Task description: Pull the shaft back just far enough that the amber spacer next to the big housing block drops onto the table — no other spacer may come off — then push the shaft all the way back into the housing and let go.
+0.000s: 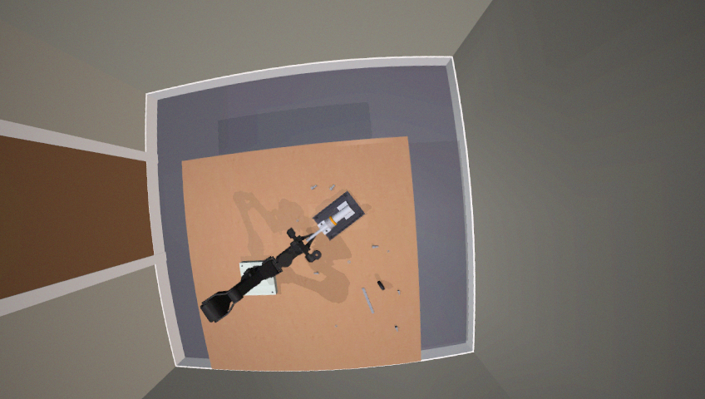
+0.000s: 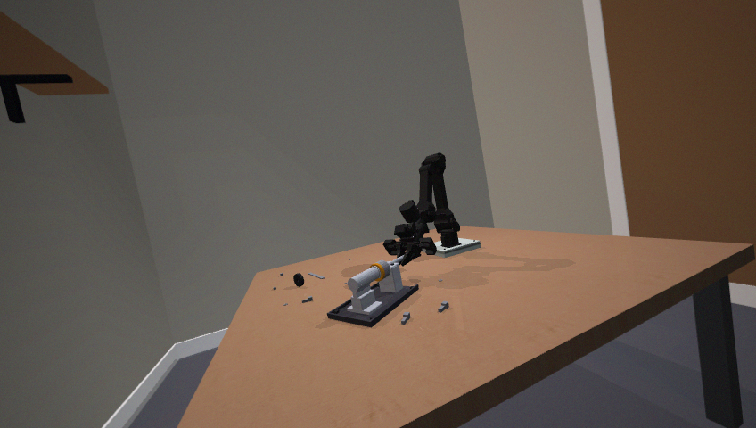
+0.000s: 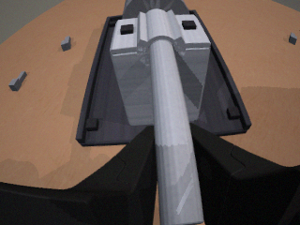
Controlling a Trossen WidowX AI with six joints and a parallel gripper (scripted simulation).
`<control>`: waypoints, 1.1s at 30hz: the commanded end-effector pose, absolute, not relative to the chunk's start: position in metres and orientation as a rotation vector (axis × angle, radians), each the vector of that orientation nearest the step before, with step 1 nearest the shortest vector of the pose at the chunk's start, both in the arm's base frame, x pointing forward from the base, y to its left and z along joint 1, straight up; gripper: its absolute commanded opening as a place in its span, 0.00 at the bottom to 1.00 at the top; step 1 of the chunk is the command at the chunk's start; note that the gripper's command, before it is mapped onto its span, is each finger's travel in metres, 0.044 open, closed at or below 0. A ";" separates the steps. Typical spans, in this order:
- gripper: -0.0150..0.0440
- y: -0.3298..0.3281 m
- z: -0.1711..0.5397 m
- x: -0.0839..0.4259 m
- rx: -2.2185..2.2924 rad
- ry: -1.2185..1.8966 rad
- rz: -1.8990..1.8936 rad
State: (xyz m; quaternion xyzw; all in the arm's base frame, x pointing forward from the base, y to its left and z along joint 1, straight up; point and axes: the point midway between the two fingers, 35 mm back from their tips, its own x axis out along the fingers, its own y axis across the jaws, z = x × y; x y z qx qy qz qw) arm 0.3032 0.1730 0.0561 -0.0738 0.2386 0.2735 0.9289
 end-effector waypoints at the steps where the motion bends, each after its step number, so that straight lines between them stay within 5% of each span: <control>1: 0.25 0.173 0.056 0.302 -0.152 0.488 0.565; 33: 0.25 0.171 0.056 0.299 -0.152 0.488 0.565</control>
